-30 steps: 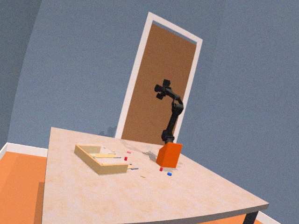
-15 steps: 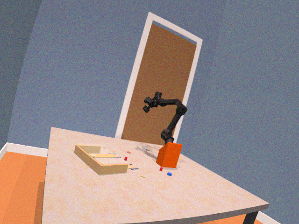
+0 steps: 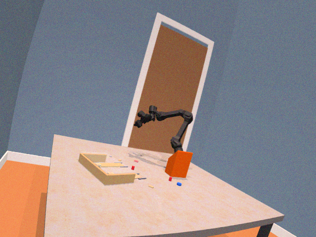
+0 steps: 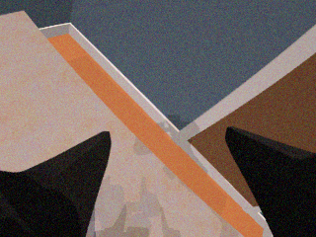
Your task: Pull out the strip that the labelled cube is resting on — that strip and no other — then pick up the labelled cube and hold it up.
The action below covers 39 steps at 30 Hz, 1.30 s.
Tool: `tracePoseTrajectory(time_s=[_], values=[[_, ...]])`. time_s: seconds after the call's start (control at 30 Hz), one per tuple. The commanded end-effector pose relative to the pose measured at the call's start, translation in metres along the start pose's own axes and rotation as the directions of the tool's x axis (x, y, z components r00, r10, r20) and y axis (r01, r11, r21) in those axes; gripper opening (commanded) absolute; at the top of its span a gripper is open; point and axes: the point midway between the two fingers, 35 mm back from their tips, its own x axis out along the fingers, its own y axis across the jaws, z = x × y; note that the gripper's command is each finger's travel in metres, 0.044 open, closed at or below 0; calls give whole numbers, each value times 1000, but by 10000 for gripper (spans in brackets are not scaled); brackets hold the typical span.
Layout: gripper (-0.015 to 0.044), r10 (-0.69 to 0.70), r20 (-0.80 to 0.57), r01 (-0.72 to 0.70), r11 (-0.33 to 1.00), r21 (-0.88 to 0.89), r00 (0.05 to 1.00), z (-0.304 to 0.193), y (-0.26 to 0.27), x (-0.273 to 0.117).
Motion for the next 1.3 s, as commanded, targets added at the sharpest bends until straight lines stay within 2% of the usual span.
tracePoseTrajectory(time_s=[0.0, 0.33, 0.7, 1.07, 1.13, 1.27], values=[[400, 156, 23, -157, 987, 42, 988, 9, 75, -2], [400, 449, 73, -454, 889, 61, 890, 25, 222, -55], [400, 696, 96, -697, 717, -28, 712, 11, 345, -173], [400, 856, 104, -827, 517, -222, 507, -51, 406, -319], [400, 867, 106, -832, 497, -248, 486, -61, 408, -333], [400, 868, 106, -832, 495, -251, 484, -62, 408, -335]])
